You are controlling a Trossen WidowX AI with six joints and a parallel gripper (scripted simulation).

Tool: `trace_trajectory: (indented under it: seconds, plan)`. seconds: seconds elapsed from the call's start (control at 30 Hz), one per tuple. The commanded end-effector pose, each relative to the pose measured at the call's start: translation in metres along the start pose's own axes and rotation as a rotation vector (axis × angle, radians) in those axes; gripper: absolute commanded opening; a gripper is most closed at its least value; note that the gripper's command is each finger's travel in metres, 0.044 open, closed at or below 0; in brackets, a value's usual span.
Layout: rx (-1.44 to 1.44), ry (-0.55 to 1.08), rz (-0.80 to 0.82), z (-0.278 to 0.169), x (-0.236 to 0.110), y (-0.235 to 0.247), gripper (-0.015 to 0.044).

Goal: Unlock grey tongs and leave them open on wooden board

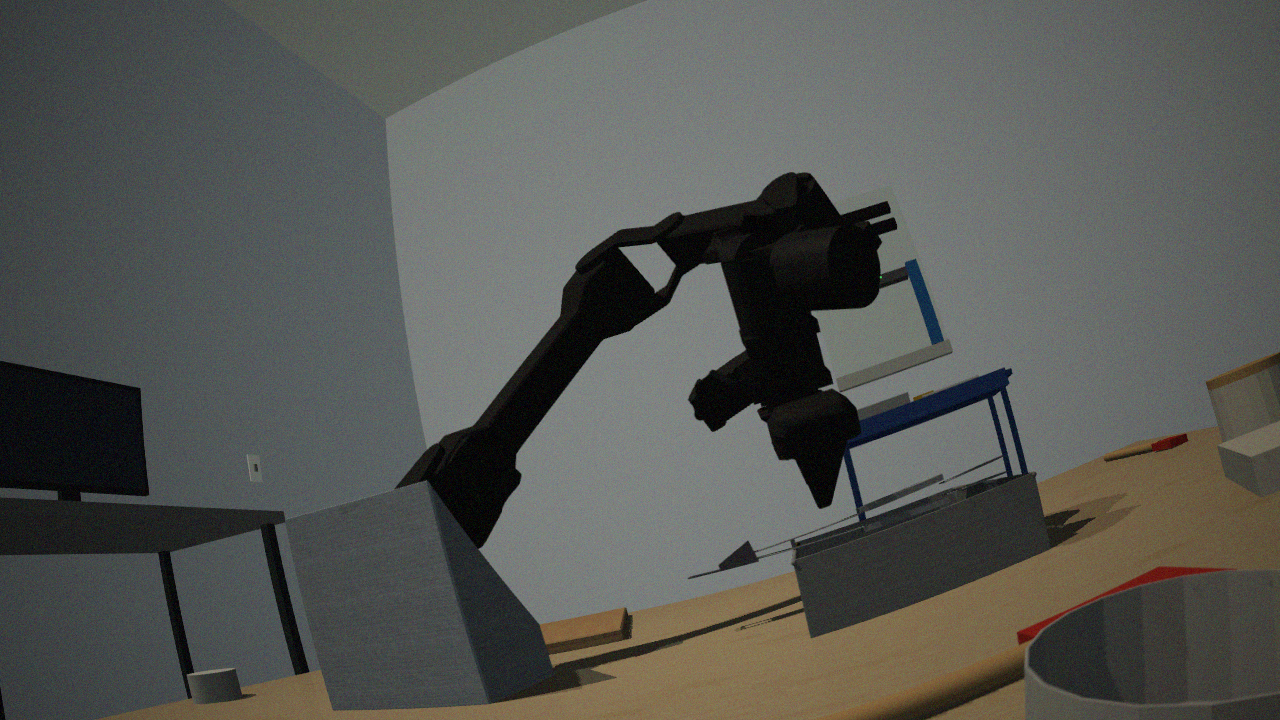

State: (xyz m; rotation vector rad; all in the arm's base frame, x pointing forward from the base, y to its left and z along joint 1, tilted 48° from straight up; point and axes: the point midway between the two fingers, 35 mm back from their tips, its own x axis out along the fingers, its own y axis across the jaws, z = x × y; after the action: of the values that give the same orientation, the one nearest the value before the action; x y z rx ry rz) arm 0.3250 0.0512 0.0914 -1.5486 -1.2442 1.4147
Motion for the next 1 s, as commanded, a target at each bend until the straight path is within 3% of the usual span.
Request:
trace_trajectory:
  seconds: [0.0, 0.97]
  plan:
    - [0.044, 0.000, -0.015, 0.000, 0.001, -0.002, 0.0260]
    - [0.033, -0.002, -0.036, -0.001, 0.033, -0.008, 0.0260]
